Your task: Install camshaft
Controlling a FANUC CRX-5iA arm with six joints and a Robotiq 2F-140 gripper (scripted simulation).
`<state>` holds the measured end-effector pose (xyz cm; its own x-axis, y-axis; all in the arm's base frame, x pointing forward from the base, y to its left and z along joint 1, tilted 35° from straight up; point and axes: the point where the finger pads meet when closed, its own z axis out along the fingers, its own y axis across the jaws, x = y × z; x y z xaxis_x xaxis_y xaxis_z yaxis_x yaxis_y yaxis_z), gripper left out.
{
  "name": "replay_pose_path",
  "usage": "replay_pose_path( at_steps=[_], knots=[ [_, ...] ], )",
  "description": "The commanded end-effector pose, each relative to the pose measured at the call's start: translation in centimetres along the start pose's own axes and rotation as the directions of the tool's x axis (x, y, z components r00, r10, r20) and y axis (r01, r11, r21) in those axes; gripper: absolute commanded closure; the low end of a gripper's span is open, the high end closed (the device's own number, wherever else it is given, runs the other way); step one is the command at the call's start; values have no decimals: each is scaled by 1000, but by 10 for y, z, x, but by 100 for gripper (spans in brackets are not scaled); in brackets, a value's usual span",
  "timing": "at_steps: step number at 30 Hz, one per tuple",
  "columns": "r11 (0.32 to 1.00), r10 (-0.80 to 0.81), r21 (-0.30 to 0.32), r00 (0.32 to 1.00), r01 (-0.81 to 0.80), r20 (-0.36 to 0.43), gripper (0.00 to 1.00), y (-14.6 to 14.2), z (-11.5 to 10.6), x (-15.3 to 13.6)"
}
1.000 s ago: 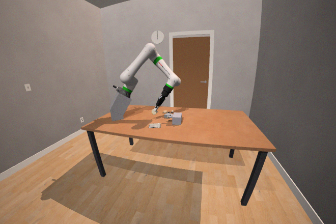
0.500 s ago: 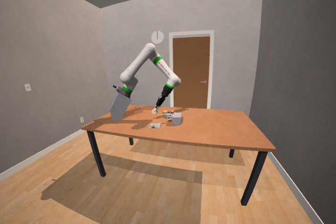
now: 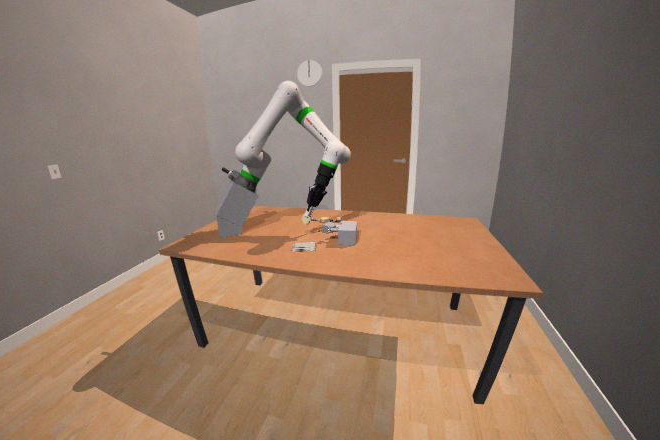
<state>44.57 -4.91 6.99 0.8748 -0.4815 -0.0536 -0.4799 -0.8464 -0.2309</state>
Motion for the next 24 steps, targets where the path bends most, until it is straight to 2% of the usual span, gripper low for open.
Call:
replay_pose_path(
  at_steps=[1, 5, 11, 13, 14, 24],
  knots=[
    [970, 243, 55, 962, -238, -126, 86, -8, -11, 5],
    [916, 400, 115, 898, -384, -183, 86, -15, -20, 9],
    [793, 609, 222, 757, -568, -238, 86, -23, -30, 14],
    [793, 609, 222, 757, -568, -238, 86, -23, -30, 14],
    [729, 684, 264, 681, -632, -262, 86, -24, -32, 15],
    [524, 849, 386, 432, -759, -304, 86, -30, -39, 18]
  ],
)
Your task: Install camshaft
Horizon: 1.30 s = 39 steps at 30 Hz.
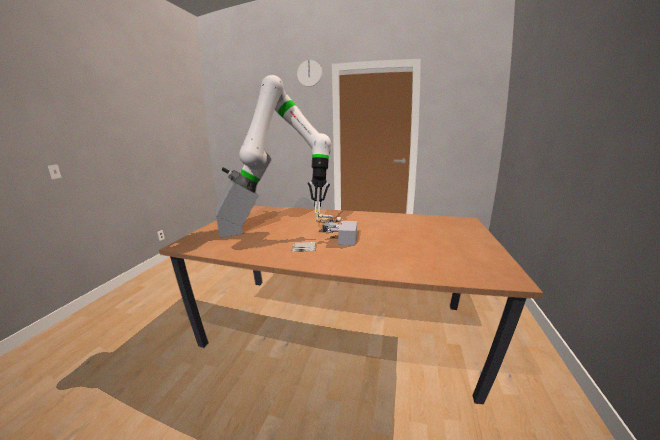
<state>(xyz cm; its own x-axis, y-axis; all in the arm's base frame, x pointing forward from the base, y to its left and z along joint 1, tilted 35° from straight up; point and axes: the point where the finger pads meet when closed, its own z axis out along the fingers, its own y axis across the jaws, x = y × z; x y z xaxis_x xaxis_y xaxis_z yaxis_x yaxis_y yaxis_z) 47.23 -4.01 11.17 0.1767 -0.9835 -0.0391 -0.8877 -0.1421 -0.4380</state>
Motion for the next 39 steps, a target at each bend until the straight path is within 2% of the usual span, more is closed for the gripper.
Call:
replay_pose_path(
  at_steps=[1, 15, 23, 39],
  knots=[
    [986, 169, 38, 961, -165, -217, 86, -2, -2, 1],
    [983, 181, 41, 956, -177, -232, 86, -3, 3, 0],
    [983, 181, 41, 956, -177, -232, 86, -4, 14, -3],
    [983, 181, 41, 956, -177, -232, 86, -6, 50, -13]
  ],
)
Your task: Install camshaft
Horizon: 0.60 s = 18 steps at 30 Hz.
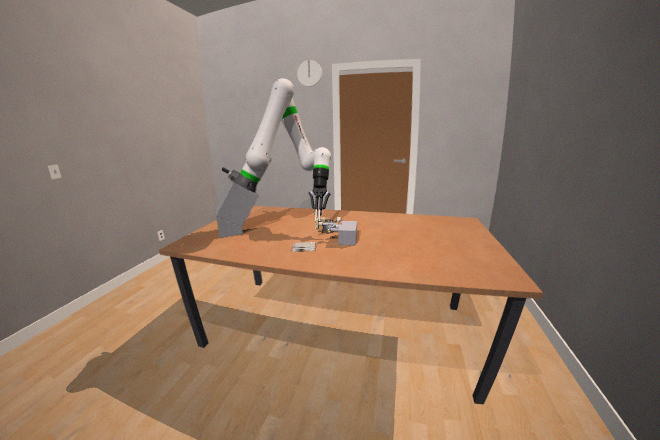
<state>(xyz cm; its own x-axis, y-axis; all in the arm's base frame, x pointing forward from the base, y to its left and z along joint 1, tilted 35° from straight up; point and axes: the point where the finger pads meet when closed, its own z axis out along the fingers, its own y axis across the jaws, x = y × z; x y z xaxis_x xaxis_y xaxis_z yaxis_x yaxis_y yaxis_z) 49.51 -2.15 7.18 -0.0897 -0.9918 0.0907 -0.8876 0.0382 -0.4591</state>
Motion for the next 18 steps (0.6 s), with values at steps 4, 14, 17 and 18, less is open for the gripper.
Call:
replay_pose_path(
  at_steps=[4, 14, 17, 18],
  knots=[
    [1000, 1, 2, 1000, -1, -1, 86, -1, 7, -4],
    [1000, 1, 2, 1000, -1, -1, 86, -1, 12, -7],
    [1000, 1, 2, 1000, -1, -1, 86, -1, 12, -7],
    [1000, 1, 2, 1000, -1, -1, 86, -1, 12, -7]
  ],
)
